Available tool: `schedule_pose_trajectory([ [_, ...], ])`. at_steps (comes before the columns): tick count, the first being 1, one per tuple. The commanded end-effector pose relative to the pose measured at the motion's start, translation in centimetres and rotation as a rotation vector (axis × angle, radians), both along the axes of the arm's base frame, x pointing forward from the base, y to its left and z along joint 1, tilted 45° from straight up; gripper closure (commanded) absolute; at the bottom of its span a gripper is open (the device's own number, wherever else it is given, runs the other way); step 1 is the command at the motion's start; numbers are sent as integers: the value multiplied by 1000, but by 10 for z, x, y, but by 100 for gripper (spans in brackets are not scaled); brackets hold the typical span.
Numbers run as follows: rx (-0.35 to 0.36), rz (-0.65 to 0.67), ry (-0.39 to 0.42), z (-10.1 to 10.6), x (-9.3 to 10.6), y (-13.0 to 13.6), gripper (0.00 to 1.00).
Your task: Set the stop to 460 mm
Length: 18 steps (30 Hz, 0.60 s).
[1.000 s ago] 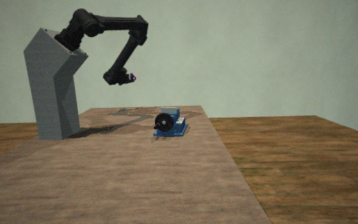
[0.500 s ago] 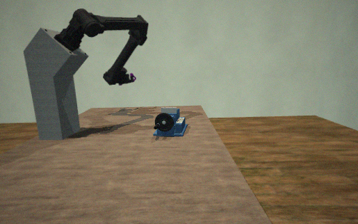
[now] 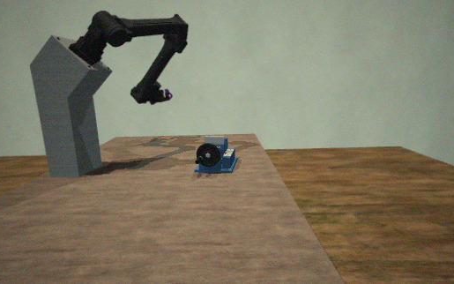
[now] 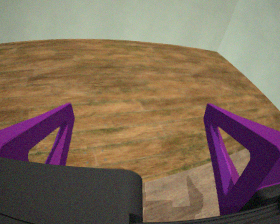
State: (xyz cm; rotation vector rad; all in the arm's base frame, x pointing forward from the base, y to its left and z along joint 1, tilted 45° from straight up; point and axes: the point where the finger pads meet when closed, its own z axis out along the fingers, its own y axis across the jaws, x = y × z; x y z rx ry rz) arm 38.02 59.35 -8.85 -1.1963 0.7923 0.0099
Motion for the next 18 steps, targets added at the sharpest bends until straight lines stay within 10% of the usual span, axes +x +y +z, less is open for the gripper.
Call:
schedule_pose_trajectory([
  [1, 16, 47, -21, 31, -33, 25, 0],
  [13, 18, 48, -18, 59, -61, 32, 0],
  [18, -14, 18, 0, 37, -47, 17, 0],
])
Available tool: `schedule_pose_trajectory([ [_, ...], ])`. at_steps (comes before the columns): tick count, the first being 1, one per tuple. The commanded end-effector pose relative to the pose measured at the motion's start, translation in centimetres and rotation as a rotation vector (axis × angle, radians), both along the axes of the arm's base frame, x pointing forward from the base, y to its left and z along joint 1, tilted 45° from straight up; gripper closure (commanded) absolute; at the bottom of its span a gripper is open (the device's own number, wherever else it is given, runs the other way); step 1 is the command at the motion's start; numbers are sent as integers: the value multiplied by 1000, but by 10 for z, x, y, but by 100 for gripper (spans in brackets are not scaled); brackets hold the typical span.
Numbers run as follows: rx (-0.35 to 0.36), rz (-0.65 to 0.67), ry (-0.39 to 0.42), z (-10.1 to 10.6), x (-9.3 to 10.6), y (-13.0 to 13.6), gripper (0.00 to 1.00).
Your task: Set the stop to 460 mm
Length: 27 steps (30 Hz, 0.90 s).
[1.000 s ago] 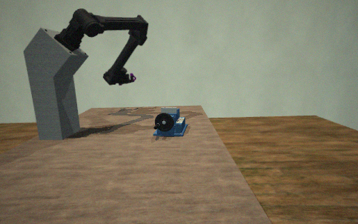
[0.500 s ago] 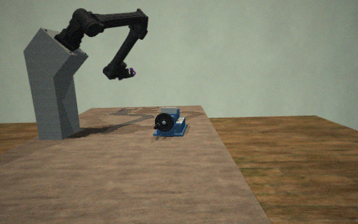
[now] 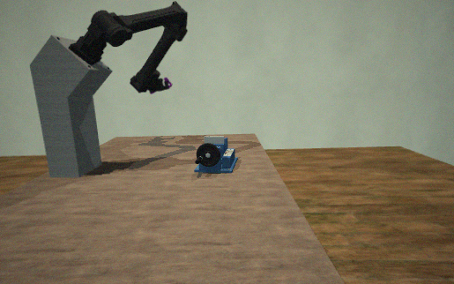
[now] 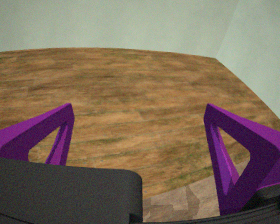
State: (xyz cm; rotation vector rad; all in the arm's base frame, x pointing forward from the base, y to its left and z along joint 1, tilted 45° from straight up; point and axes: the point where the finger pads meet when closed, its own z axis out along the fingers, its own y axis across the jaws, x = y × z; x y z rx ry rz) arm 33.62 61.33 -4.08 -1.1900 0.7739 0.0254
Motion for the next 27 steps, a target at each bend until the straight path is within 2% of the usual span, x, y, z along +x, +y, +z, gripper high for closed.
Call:
schedule_pose_trajectory([
  [1, -27, 0, 7, -11, -3, -3, 0],
  [5, -1, -4, -2, 4, 4, 2, 0],
  [7, 24, -10, 1, 20, 12, 2, 0],
  [11, 25, -24, 22, 28, 24, -3, 0],
  [13, 33, -38, 35, 38, 36, -6, 0],
  [17, 60, -81, 74, 71, 74, -18, 0],
  [19, 60, -81, 74, 71, 74, -18, 0],
  [24, 103, -164, 157, 128, 137, -55, 0],
  [25, 103, -164, 157, 130, 139, -56, 0],
  [27, 133, -206, 196, 158, 167, -78, 0],
])
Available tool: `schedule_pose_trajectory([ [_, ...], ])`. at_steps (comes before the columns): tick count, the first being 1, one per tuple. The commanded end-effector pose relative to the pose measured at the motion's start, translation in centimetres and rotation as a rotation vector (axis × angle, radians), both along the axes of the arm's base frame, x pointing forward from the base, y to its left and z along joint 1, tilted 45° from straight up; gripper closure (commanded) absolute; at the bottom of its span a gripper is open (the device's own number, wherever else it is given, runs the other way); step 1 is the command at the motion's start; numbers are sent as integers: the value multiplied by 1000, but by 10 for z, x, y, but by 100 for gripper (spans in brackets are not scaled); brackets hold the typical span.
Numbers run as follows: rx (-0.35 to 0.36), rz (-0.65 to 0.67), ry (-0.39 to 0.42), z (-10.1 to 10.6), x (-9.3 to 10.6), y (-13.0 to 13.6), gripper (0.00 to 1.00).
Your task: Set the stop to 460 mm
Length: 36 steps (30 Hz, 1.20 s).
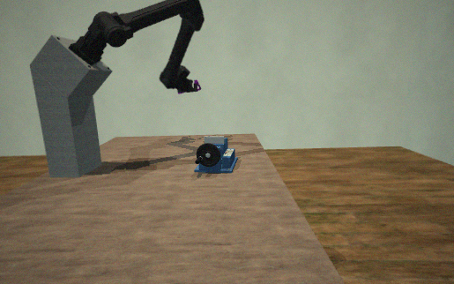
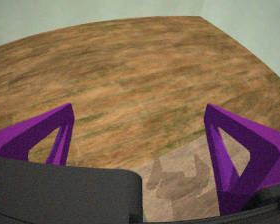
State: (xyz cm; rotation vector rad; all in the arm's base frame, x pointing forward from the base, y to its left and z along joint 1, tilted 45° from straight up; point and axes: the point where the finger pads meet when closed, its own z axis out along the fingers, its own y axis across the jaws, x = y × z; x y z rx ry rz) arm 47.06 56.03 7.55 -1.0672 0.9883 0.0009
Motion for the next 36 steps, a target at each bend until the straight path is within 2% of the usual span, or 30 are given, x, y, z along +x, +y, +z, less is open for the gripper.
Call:
schedule_pose_trajectory([
  [1, 67, -46, 48, 45, 35, -28, 0],
  [3, 102, -95, 88, 76, 62, -55, 0],
  [4, 102, -95, 88, 81, 66, -59, 0],
  [6, 144, -150, 130, 112, 90, -90, 0],
  [7, 144, -150, 130, 120, 95, -97, 0],
  [9, 144, -150, 130, 120, 95, -97, 0],
  [12, 218, -240, 194, 180, 129, -165, 0],
  [13, 218, -241, 194, 182, 130, -167, 0],
  [14, 246, -272, 215, 198, 137, -188, 0],
  [15, 246, -272, 215, 203, 139, -194, 0],
  [16, 276, -305, 236, 218, 144, -216, 0],
  [17, 276, -305, 236, 225, 146, -222, 0],
  [18, 307, -338, 256, 241, 149, -246, 0],
  [19, 307, -338, 256, 246, 150, -251, 0],
  [20, 340, -372, 275, 263, 152, -277, 0],
  [21, 340, -372, 275, 267, 152, -281, 0],
  [22, 375, -407, 294, 286, 152, -310, 0],
  [23, 411, -441, 312, 297, 151, -329, 0],
  [24, 411, -441, 312, 308, 149, -343, 0],
  [26, 411, -441, 312, 308, 149, -343, 0],
  [28, 487, -511, 344, 346, 135, -404, 0],
  [29, 527, -546, 359, 357, 129, -424, 0],
  [32, 568, -581, 372, 380, 111, -463, 0],
  [33, 611, -615, 384, 391, 100, -484, 0],
  [34, 611, -615, 384, 396, 96, -490, 0],
  [36, 697, -682, 403, 416, 67, -532, 0],
])
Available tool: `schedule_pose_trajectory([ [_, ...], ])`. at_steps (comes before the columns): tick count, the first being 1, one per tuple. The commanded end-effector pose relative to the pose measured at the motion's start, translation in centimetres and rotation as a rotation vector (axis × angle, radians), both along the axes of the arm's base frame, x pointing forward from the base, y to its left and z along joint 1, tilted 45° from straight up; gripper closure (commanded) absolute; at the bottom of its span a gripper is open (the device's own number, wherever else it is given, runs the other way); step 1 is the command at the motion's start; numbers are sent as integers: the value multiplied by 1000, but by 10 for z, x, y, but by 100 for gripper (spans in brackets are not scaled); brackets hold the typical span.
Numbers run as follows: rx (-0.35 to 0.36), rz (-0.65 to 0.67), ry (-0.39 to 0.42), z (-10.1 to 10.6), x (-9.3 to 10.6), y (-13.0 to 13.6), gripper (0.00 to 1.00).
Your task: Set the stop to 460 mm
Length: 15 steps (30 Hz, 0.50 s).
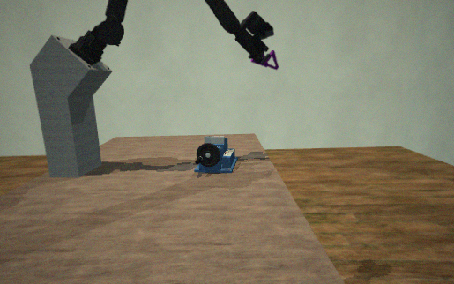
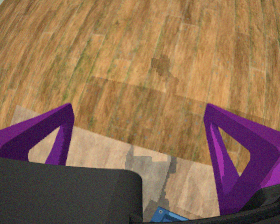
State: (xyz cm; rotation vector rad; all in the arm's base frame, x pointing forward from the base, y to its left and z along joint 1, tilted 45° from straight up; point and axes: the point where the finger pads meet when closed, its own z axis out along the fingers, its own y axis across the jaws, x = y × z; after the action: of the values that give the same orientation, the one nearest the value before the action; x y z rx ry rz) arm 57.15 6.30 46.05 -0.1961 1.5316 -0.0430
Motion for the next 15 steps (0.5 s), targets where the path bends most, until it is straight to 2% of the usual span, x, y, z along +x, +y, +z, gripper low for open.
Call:
schedule_pose_trajectory([
  [1, 120, -57, -4, 38, -42, -43, 0],
  [2, 158, -96, 1, 47, -60, -63, 0],
  [4, 322, -149, 89, 9, -58, -94, 0],
  [5, 322, -156, 130, -12, -44, -95, 0],
  [10, 320, -132, 133, -12, -44, -82, 0],
  [11, 408, -187, 172, -34, -43, -109, 0],
  [12, 495, -222, 212, -56, -43, -122, 0],
  [13, 495, -222, 212, -56, -43, -122, 0],
  [14, 581, -258, 249, -78, -45, -136, 0],
  [15, 581, -259, 248, -78, -45, -136, 0],
])
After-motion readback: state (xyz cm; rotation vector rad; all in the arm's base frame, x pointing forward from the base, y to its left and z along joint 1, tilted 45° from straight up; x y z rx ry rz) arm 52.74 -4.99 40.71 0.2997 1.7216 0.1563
